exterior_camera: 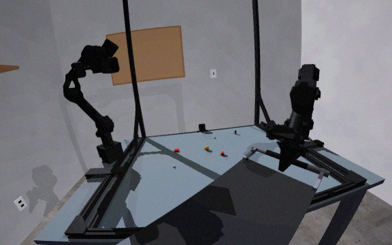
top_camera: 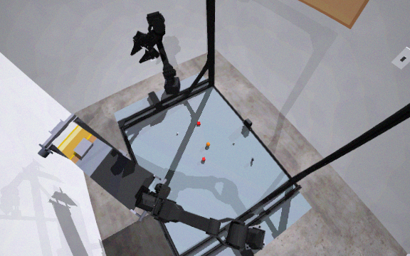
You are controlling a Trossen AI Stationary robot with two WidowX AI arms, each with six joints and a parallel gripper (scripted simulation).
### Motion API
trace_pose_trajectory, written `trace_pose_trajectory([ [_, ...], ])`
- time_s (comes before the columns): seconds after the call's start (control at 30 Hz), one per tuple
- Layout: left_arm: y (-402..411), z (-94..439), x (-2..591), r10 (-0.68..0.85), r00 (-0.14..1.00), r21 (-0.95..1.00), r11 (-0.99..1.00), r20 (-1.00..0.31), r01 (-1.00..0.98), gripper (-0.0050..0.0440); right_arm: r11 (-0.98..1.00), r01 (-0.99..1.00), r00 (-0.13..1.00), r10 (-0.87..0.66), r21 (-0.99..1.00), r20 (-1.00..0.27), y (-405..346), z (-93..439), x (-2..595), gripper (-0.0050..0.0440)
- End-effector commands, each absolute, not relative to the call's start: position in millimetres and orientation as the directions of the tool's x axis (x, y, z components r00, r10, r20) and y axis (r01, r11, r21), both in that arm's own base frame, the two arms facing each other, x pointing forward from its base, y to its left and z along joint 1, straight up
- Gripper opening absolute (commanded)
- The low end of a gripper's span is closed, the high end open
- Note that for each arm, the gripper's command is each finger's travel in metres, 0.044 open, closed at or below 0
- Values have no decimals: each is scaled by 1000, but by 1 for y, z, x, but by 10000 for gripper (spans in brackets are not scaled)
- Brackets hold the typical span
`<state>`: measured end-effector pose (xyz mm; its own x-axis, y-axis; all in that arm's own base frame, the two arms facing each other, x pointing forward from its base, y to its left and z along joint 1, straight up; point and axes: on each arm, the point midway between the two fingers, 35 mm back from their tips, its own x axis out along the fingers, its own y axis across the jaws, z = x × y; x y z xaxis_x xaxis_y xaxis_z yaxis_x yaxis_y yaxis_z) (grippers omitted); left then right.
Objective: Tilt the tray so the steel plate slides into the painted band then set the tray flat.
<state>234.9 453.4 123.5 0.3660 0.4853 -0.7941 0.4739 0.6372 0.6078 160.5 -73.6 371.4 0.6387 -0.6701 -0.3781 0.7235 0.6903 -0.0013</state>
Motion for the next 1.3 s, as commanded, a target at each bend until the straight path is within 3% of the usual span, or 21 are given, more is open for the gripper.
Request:
trace_pose_trajectory([
  [0.0, 455, 149, 236, 516, 385, 644, 613, -765, 457, 0, 688, 726, 637, -672, 0, -376, -74, 372, 160, 440],
  [1.27, 459, 175, 239, 538, 401, 671, 594, -741, 443, 0, 688, 726, 637, -672, 0, -376, -74, 372, 160, 440],
])
